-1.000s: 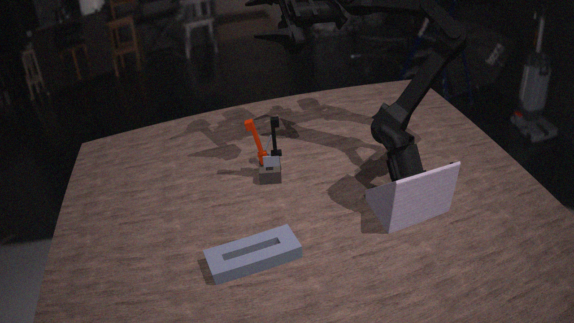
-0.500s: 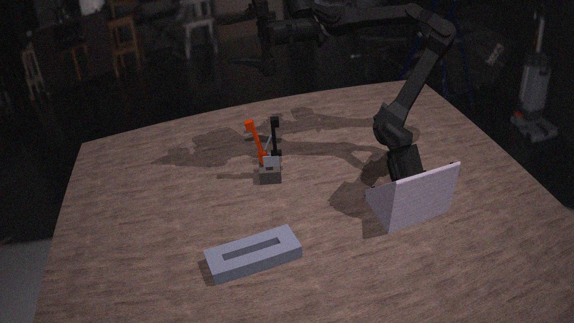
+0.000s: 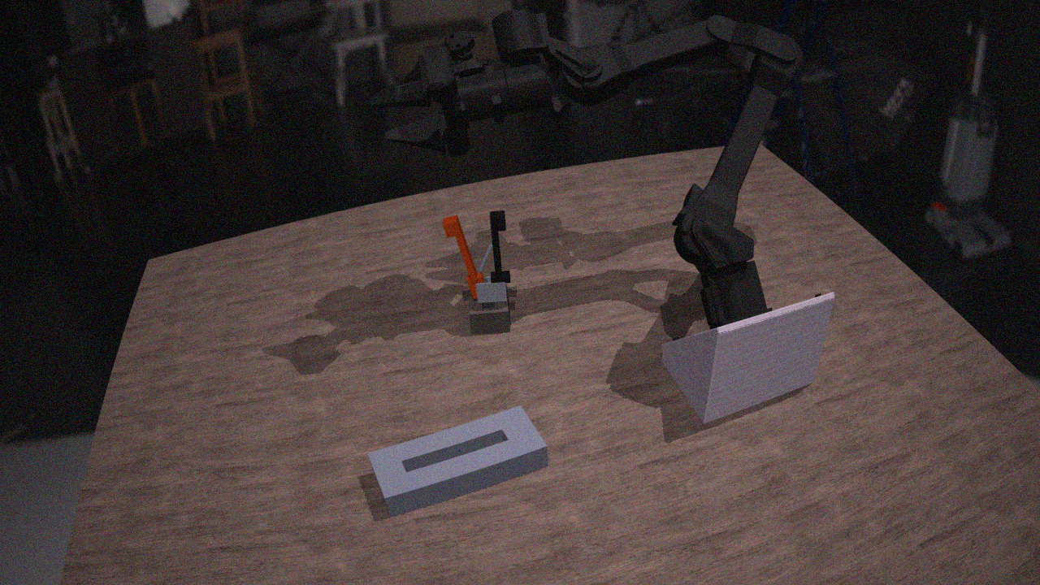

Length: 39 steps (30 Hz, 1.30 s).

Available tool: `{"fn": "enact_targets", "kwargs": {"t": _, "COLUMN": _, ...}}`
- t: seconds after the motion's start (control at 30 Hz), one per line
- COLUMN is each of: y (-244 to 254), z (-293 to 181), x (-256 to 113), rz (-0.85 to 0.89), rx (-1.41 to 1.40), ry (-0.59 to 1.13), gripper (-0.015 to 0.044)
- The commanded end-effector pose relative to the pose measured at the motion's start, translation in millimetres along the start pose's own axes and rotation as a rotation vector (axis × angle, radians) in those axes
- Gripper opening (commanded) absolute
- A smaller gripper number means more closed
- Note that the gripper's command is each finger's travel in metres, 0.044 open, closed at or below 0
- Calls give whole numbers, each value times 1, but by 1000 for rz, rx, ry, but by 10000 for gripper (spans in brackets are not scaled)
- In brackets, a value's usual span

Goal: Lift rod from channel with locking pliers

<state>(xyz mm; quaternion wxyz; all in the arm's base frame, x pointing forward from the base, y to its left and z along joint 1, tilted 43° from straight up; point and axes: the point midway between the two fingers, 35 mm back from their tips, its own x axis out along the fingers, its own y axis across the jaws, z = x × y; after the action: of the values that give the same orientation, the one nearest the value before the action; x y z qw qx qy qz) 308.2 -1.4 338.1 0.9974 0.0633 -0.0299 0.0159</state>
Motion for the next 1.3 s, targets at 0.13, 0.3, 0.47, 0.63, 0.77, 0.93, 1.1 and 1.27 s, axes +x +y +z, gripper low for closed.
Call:
{"fn": "enact_targets", "kwargs": {"t": 0.13, "y": -1, "z": -16, "x": 7, "rz": -29, "rx": -127, "ry": 10, "gripper": 440}}
{"fn": "enact_targets", "kwargs": {"t": 0.3, "y": 3, "z": -45, "x": 19, "rz": -33, "rx": -184, "ry": 149, "gripper": 440}}
{"fn": "enact_targets", "kwargs": {"t": 0.47, "y": 22, "z": -138, "x": 30, "rz": 8, "rx": -443, "ry": 591, "gripper": 440}}
{"fn": "enact_targets", "kwargs": {"t": 0.63, "y": 36, "z": -200, "x": 16, "rz": 89, "rx": -702, "ry": 913, "gripper": 440}}
{"fn": "enact_targets", "kwargs": {"t": 0.77, "y": 43, "z": -236, "x": -5, "rz": 178, "rx": -949, "ry": 1152, "gripper": 440}}
{"fn": "enact_targets", "kwargs": {"t": 0.93, "y": 48, "z": -266, "x": -40, "rz": 351, "rx": -1368, "ry": 1466, "gripper": 440}}
{"fn": "enact_targets", "kwargs": {"t": 1.1, "y": 51, "z": -272, "x": -65, "rz": 547, "rx": -1797, "ry": 1706, "gripper": 440}}
{"fn": "enact_targets", "kwargs": {"t": 1.27, "y": 51, "z": -272, "x": -66, "rz": 555, "rx": -1813, "ry": 1714, "gripper": 440}}
